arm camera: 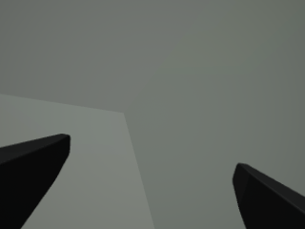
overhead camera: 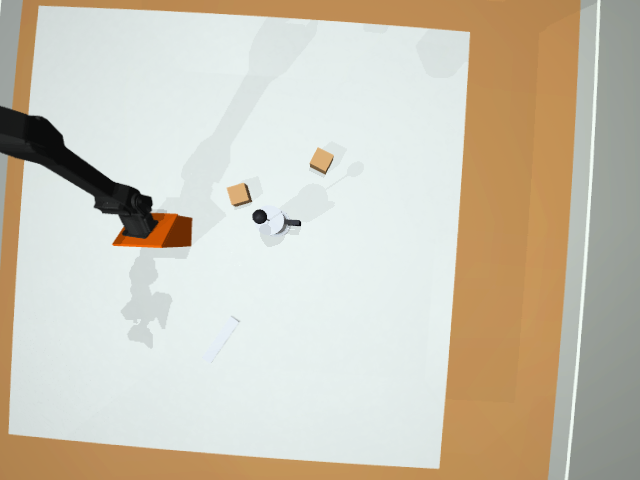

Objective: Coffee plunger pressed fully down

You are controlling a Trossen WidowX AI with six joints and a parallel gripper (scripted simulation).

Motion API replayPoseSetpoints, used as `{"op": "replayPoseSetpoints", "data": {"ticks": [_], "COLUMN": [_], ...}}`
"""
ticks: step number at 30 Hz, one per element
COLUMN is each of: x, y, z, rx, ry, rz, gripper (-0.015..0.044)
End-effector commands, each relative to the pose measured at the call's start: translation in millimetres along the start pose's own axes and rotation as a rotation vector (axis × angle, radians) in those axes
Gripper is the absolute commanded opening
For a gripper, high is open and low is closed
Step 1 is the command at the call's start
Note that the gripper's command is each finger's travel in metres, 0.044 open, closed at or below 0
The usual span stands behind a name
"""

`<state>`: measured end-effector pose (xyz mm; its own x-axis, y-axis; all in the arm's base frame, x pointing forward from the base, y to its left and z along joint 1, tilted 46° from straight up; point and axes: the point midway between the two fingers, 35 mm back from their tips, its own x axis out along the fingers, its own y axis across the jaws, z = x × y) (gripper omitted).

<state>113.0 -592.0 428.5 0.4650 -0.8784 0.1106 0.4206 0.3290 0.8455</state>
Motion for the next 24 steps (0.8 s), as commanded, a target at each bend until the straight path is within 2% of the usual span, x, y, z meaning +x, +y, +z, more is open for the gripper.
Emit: {"op": "replayPoseSetpoints", "data": {"ticks": [1, 5, 12, 18, 24], "x": [0, -2, -33, -87, -160], "y": [0, -2, -2, 1, 5], "z": [-3, -41, -157, -249, -326], "rx": [-0.004, -0.058, -0.206, -0.301, -0.361], "ry": [0.009, 0.127, 0.485, 0.787, 1.060], "rz": [-0.002, -0.017, 0.003, 0.095, 0.246], "gripper": [0.0426, 0.0440, 0.0440, 0.0440, 0.0440]}}
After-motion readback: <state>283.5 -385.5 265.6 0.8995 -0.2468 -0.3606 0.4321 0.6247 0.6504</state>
